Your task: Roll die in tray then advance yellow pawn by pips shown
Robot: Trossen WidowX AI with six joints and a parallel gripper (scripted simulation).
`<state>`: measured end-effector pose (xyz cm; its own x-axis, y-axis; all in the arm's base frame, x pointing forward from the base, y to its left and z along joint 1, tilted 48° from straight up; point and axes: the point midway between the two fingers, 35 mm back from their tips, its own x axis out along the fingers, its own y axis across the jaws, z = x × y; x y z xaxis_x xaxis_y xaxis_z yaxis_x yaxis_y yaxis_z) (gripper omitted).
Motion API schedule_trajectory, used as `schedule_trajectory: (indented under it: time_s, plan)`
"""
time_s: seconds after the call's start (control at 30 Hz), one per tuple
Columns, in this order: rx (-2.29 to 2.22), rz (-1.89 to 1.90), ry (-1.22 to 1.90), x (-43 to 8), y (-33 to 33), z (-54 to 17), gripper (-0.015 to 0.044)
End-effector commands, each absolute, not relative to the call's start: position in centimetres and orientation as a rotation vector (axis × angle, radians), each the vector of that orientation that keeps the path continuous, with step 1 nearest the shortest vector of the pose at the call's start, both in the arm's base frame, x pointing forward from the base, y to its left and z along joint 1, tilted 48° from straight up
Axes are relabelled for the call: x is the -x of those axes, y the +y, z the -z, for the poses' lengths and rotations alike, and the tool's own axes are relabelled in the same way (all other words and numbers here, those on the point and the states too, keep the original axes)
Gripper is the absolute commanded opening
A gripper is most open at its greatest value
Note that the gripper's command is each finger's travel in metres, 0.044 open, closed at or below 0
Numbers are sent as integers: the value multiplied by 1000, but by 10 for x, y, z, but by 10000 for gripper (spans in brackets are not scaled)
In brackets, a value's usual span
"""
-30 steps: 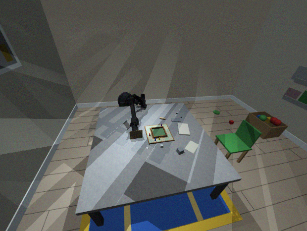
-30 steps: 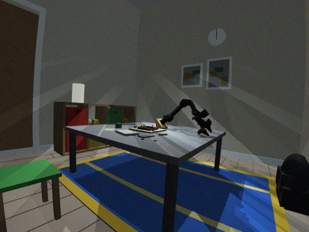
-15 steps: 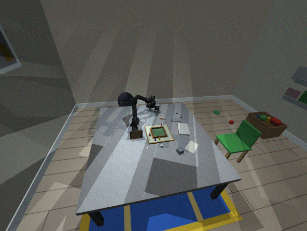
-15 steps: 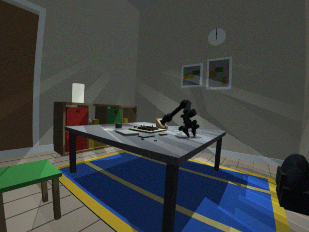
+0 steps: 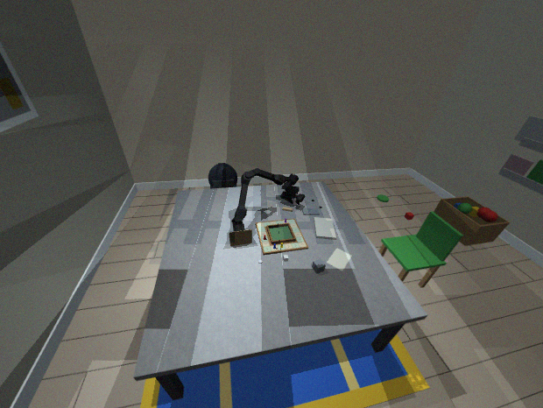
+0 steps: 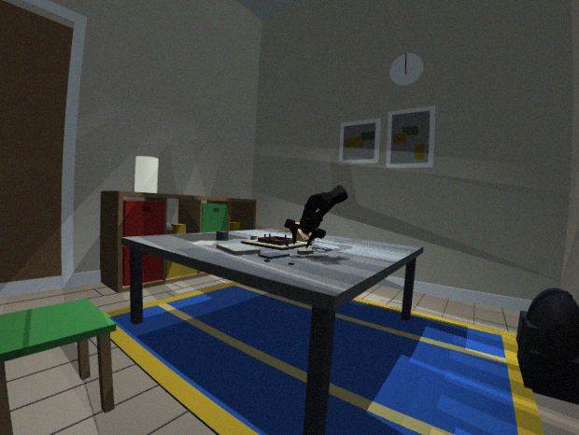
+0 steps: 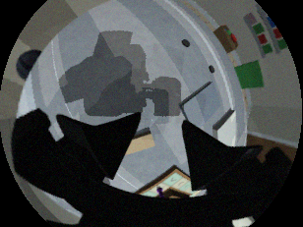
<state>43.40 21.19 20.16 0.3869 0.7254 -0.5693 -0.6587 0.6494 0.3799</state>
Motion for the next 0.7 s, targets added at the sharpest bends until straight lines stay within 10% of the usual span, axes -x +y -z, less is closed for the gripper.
schedule_trajectory:
  time_s: [0.0, 0.67]
  plan:
    - [-102, -803, 839, -450, 172, -174, 275]
    - [-301, -550, 1374, -396, -77, 44, 275]
